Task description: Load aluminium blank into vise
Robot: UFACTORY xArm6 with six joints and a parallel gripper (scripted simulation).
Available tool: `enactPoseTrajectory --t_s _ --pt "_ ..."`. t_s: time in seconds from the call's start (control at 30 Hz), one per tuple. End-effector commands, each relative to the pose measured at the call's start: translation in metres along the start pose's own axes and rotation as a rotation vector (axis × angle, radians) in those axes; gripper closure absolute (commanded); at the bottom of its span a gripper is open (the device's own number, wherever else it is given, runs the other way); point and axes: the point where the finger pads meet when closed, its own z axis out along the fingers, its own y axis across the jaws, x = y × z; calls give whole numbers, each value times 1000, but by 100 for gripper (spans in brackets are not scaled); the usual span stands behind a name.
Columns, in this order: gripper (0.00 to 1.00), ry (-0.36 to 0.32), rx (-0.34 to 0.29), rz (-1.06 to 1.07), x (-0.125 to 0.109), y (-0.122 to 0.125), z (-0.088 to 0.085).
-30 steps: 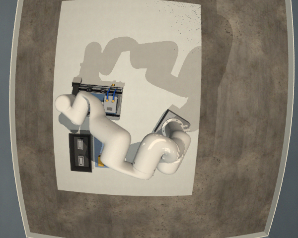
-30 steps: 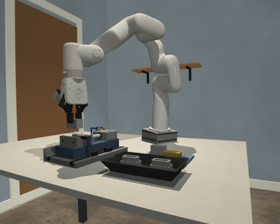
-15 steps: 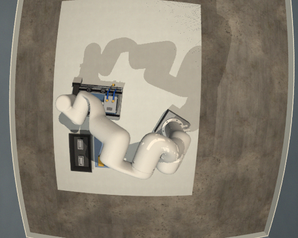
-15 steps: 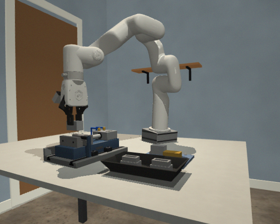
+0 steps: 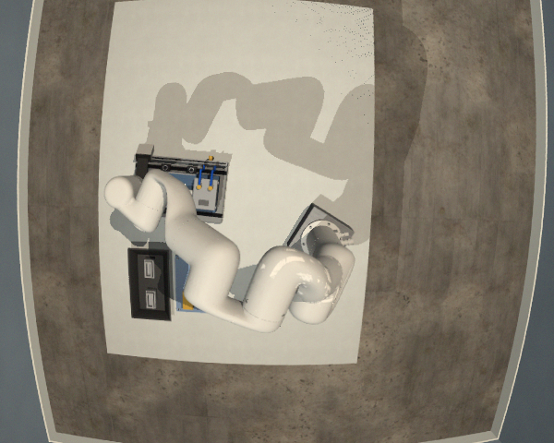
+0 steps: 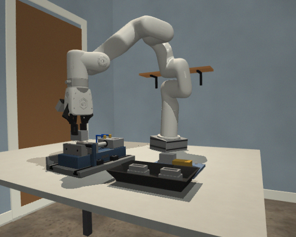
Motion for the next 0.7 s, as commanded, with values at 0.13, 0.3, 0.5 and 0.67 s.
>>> enactPoseTrajectory --t_s 0.13,0.3,0.5,0.67 --pt "100 1 5 0 0 -2 1" --pt "100 1 5 0 0 -2 3" --pt "100 1 5 0 0 -2 3" --pt "100 1 5 0 0 -2 3"
